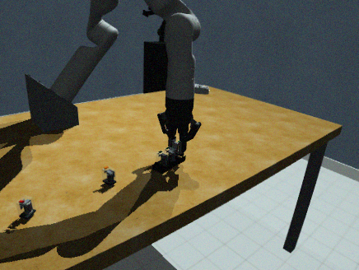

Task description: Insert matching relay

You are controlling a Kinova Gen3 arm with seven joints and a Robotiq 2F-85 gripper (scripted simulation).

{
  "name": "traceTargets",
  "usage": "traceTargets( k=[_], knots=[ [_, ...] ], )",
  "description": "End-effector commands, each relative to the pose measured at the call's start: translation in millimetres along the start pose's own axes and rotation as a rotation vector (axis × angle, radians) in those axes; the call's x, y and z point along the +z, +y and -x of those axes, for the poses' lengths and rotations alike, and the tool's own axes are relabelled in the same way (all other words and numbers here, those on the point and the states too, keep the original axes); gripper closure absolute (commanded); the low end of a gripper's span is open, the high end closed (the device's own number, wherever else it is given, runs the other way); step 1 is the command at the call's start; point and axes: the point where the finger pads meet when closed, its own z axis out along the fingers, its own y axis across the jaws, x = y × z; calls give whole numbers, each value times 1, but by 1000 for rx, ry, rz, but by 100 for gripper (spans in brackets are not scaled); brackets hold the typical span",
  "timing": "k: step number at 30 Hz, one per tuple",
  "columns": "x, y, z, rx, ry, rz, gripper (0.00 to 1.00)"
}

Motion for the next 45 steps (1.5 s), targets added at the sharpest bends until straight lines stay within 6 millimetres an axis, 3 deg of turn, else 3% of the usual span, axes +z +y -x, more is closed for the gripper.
traceTargets(
  k=[1,45],
  knots=[
    [-1,1,0,0,-1,2,100],
    [6,1,0,0,-1,2,100]
  ],
)
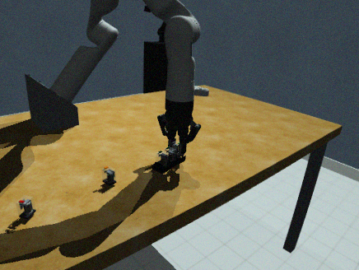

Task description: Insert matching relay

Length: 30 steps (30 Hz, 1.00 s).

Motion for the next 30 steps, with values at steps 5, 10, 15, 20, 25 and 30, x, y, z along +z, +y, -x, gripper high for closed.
traceTargets(
  k=[5,10,15,20,25,30],
  knots=[
    [2,0,0,0,0,0,100],
    [3,0,0,0,0,0,100],
    [5,0,0,0,0,0,100],
    [6,0,0,0,0,0,100],
    [7,0,0,0,0,0,100],
    [7,0,0,0,0,0,100]
  ],
)
